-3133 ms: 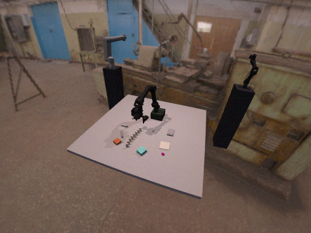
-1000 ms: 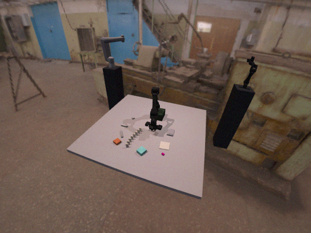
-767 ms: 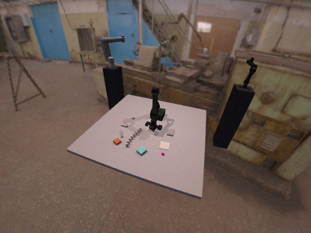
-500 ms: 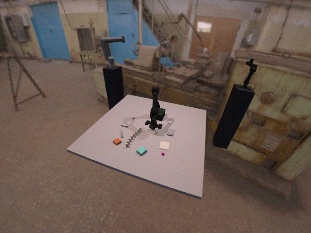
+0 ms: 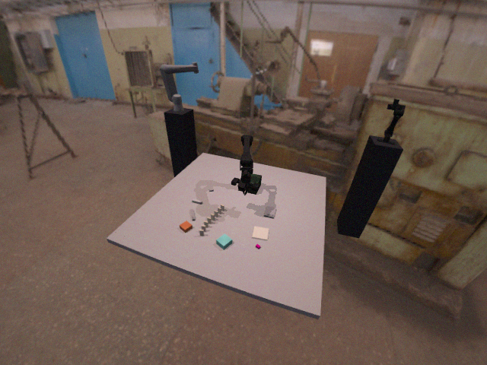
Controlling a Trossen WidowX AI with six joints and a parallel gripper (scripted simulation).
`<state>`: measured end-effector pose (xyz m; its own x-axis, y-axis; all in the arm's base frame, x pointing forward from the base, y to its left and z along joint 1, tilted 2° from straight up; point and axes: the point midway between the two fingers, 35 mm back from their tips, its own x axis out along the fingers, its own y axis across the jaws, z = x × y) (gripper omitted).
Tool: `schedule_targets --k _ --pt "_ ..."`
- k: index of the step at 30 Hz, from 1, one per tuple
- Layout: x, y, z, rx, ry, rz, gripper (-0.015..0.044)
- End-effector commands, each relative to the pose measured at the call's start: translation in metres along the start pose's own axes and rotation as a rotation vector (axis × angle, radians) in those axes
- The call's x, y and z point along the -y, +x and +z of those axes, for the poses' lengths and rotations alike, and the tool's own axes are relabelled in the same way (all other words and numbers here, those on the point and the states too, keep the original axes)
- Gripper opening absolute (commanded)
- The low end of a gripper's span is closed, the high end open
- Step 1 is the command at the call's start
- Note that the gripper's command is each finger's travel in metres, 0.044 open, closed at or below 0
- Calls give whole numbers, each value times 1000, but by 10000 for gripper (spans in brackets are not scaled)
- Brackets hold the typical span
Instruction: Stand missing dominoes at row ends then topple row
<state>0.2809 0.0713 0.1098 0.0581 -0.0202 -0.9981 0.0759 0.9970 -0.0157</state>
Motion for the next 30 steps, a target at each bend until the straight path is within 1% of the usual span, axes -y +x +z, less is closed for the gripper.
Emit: schedule_targets --k 1,3,7,9,20,25,30 --pt "0 -7 -1 -4 19 -4 23" --pt "0 -7 3 -3 142 -4 23" --pt "-1 -7 14 -1 530 -5 23" --pt "-1 -7 18 -1 652 -5 23" --pt "-1 -6 18 0 670 -10 23" --pt "4 10 10 36 729 -155 23" --pt "10 24 2 110 780 -310 23"
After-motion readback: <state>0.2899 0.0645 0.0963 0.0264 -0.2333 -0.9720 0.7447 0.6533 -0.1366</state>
